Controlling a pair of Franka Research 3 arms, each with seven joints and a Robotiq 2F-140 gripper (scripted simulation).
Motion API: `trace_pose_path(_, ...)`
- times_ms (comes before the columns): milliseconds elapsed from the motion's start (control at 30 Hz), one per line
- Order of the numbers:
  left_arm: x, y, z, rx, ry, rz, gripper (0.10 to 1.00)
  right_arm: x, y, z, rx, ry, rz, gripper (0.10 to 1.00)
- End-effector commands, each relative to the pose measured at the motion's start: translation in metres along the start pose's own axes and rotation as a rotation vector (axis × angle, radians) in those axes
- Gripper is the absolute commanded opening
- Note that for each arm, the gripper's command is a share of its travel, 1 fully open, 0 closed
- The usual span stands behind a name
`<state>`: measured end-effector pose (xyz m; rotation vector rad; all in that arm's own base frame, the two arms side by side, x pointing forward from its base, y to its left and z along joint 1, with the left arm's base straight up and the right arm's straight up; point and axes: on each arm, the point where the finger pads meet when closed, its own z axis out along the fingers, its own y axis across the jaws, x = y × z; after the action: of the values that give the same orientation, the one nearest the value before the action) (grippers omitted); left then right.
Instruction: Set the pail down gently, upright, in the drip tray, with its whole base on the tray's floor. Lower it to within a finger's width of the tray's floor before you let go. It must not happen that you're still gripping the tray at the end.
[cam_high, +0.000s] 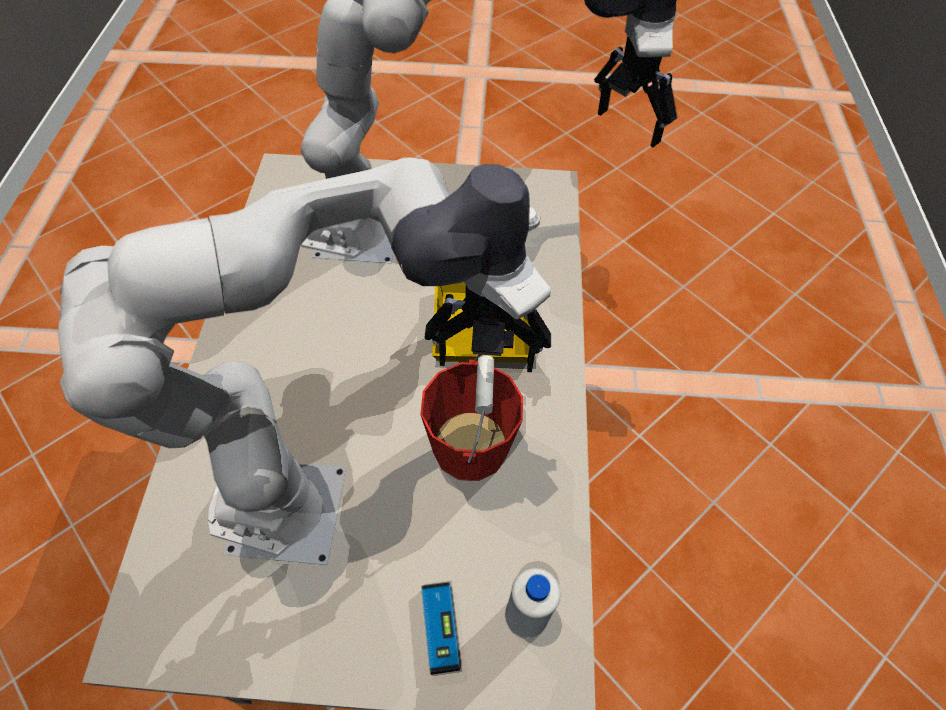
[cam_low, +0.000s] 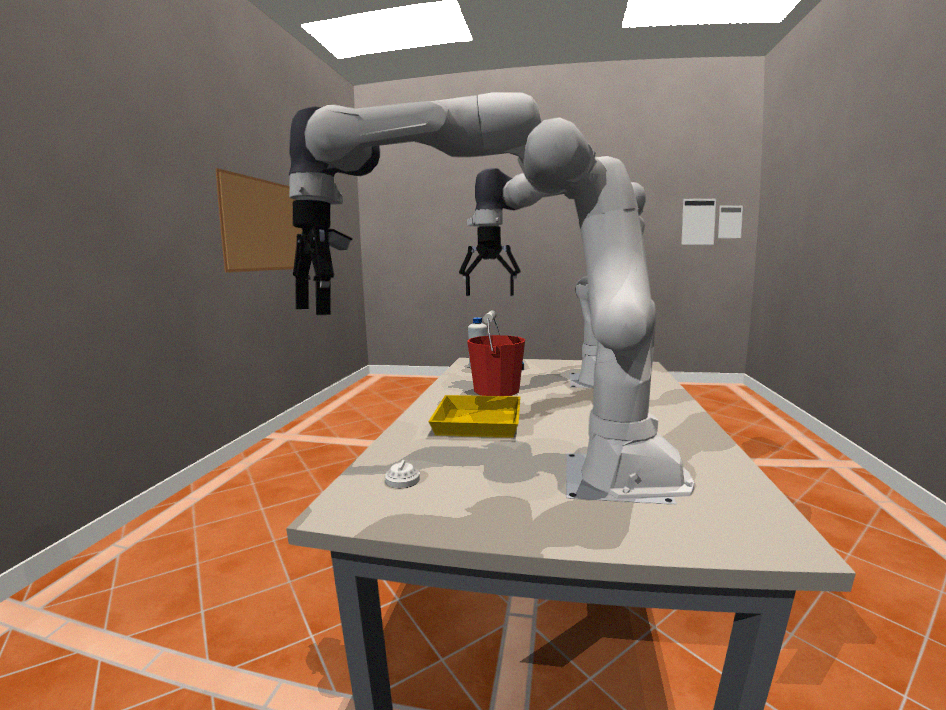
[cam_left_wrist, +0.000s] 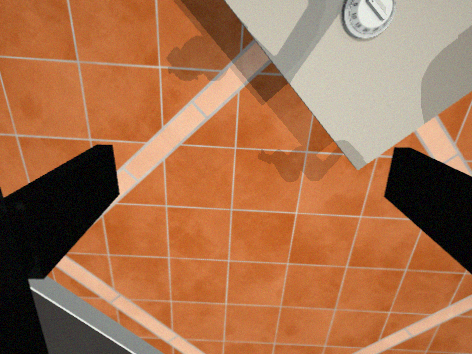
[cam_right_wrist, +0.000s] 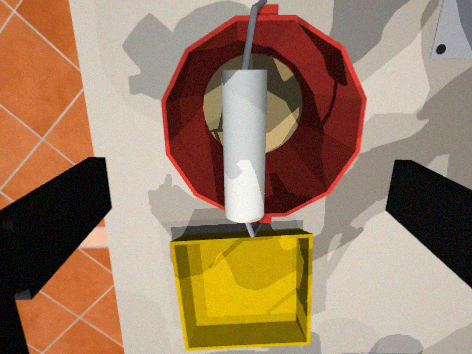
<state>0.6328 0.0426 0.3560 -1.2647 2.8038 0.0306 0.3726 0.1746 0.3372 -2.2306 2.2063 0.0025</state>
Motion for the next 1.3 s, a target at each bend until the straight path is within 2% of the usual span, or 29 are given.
trace_pose_path(0, -0.009, 0.013, 0.0, -0.003, 0.005, -0.1, 1.0, 0.001, 0.0, 0.0, -0.002, 0.004, -0.023, 1.0)
trace_pose_path(167, -0.017, 0.024, -0.001, -0.005, 0.005, -0.144, 1.0, 0.001, 0.0, 0.0, -0.002, 0.004, -0.023, 1.0)
trace_pose_path(200, -0.025, 0.034, -0.001, -0.006, 0.006, -0.183, 1.0, 0.001, 0.0, 0.0, -0.002, 0.004, -0.023, 1.0)
trace_pose_path(667, -0.06, 0.087, -0.003, -0.014, 0.008, -0.386, 1.0, 0.001, 0.0, 0.0, -0.002, 0.004, -0.023, 1.0)
trace_pose_path(733, -0.06, 0.087, -0.003, -0.014, 0.008, -0.386, 1.0, 0.001, 0.0, 0.0, -0.002, 0.004, -0.023, 1.0)
trace_pose_path(767, -0.066, 0.098, -0.004, -0.016, 0.008, -0.425, 1.0, 0.001, 0.0, 0.0, -0.002, 0.004, -0.023, 1.0)
trace_pose_path(1267, -0.095, 0.153, -0.006, -0.024, 0.009, -0.626, 1.0, 0.001, 0.0, 0.0, -0.002, 0.004, -0.023, 1.0)
